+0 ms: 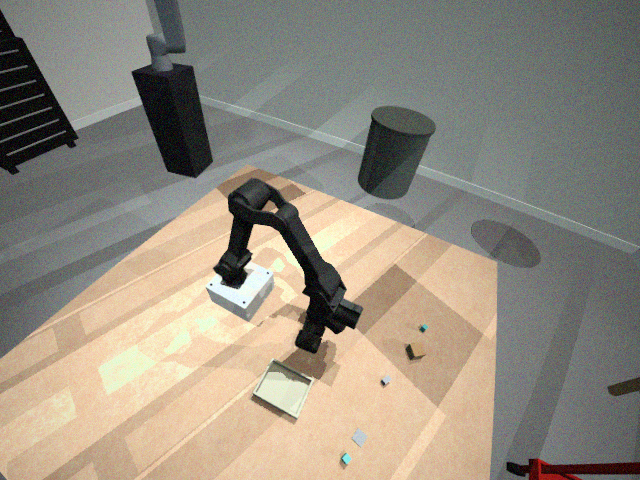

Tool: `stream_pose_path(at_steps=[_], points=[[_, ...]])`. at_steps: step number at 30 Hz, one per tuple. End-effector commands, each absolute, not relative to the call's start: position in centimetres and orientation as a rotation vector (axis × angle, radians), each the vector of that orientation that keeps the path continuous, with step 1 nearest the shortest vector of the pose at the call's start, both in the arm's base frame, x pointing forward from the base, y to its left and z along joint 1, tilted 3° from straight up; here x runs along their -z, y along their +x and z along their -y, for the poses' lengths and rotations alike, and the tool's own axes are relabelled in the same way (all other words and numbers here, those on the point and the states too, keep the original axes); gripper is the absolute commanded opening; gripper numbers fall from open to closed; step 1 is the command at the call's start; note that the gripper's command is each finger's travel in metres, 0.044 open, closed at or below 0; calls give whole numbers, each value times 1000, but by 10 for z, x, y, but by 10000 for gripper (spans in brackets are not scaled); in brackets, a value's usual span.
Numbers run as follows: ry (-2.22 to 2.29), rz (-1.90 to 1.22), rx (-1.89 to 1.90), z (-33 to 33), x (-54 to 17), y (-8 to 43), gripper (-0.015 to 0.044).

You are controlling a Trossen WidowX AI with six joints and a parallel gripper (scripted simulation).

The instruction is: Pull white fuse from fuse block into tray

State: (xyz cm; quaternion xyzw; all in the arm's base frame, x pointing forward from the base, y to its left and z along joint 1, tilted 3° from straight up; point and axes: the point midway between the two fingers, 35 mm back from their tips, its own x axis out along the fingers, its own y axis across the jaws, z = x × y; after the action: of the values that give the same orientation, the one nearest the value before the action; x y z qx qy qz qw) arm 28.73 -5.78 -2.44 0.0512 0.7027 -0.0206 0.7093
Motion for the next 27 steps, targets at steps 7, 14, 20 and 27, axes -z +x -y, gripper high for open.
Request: stream_pose_path(at_steps=[7, 14, 20, 27], points=[[114, -1560, 46, 58, 24, 287, 61], [114, -1560, 46, 58, 24, 287, 15], [114, -1560, 46, 58, 24, 287, 0], [114, -1560, 46, 58, 21, 287, 0]])
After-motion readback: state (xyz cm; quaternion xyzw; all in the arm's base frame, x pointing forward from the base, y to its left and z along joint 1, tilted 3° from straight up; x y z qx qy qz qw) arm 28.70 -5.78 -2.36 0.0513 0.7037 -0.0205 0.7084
